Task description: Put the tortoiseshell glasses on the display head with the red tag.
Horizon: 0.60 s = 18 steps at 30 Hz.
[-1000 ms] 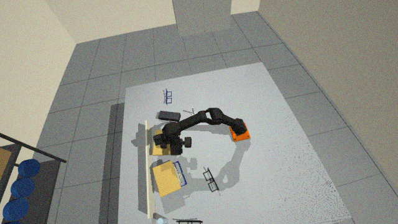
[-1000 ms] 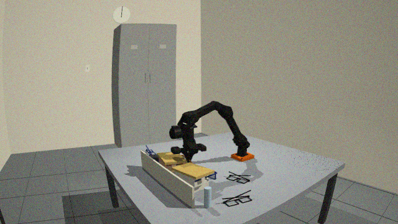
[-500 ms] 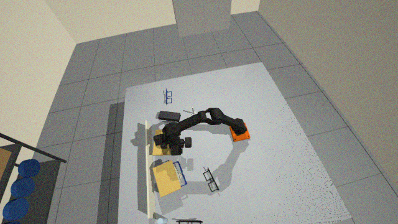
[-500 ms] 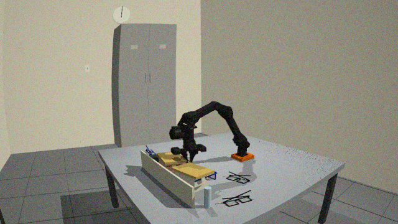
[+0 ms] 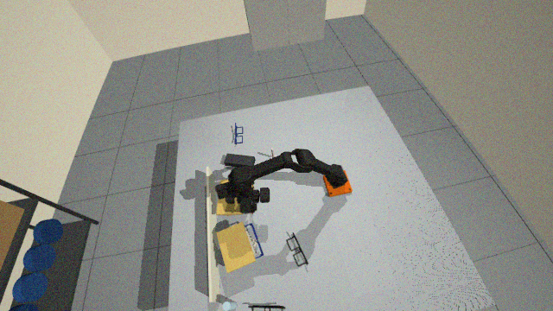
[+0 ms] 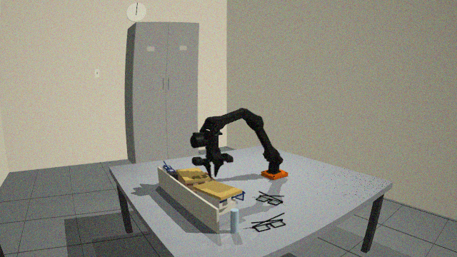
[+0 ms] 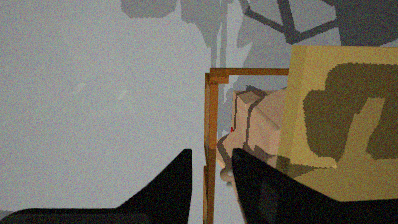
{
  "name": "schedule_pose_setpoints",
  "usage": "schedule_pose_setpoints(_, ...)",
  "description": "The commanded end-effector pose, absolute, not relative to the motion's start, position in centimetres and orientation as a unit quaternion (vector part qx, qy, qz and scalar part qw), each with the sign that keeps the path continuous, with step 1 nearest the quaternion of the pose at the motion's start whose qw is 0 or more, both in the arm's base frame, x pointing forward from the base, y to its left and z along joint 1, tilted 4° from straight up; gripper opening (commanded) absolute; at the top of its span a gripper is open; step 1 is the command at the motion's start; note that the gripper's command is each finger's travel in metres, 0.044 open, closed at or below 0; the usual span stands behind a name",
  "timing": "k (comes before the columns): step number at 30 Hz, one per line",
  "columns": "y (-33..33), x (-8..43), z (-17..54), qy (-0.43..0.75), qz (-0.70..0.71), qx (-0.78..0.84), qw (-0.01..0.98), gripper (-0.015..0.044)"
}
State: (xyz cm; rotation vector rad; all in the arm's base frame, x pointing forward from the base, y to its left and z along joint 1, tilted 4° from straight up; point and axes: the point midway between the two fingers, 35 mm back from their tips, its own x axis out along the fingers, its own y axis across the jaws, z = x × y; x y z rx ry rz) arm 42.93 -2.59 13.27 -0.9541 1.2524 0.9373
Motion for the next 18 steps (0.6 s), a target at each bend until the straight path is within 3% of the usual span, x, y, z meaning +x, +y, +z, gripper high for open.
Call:
schedule_pose_setpoints(1, -2.6, 42.9, 13.7, 0.541, 0.408, -0.414, 0.608, 0.0107)
schedule_pose_setpoints(18, -0.9, 37.6, 15.0, 0.542, 0.409, -0.413, 0.607, 0.0107)
